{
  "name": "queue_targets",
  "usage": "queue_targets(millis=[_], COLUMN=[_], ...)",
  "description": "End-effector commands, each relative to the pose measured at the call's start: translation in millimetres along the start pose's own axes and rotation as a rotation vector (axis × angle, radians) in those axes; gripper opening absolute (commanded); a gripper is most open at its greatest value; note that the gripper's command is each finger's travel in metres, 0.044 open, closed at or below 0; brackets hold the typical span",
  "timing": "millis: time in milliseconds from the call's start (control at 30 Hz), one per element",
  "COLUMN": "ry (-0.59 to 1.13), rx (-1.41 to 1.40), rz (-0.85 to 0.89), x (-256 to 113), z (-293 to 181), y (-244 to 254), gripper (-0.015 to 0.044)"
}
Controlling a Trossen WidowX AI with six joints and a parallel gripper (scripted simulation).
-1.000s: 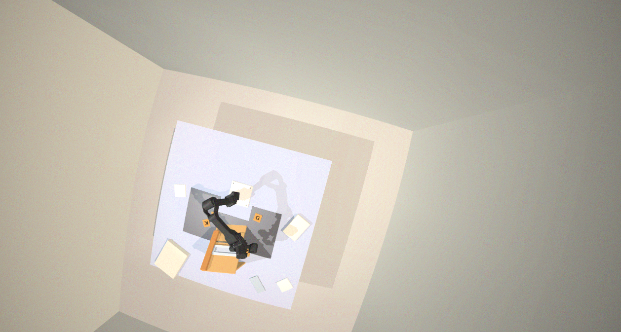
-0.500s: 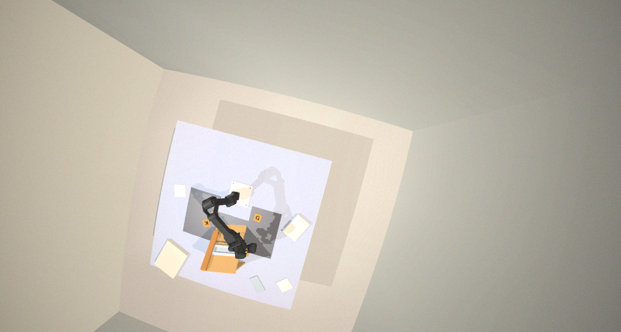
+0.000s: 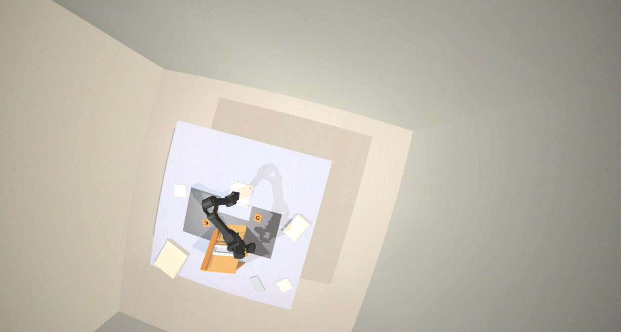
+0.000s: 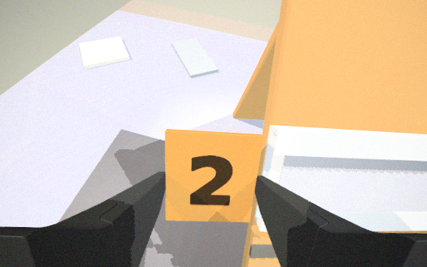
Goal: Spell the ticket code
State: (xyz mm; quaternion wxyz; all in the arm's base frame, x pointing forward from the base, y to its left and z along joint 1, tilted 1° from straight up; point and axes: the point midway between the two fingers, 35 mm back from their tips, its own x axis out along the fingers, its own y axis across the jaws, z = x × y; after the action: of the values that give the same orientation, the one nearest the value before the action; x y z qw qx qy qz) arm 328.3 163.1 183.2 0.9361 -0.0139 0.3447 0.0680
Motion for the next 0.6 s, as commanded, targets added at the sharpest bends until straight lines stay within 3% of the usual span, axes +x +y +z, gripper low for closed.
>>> queue_targets(millis=[0,567], ry=[-0.001,-0.001], rx=[-0.002,-0.002], rz=[0.004,0.003], x=[0.1,0.2], z=[0.1,0.2], y=[-1.8,-10.3], gripper=[0.0,0.0])
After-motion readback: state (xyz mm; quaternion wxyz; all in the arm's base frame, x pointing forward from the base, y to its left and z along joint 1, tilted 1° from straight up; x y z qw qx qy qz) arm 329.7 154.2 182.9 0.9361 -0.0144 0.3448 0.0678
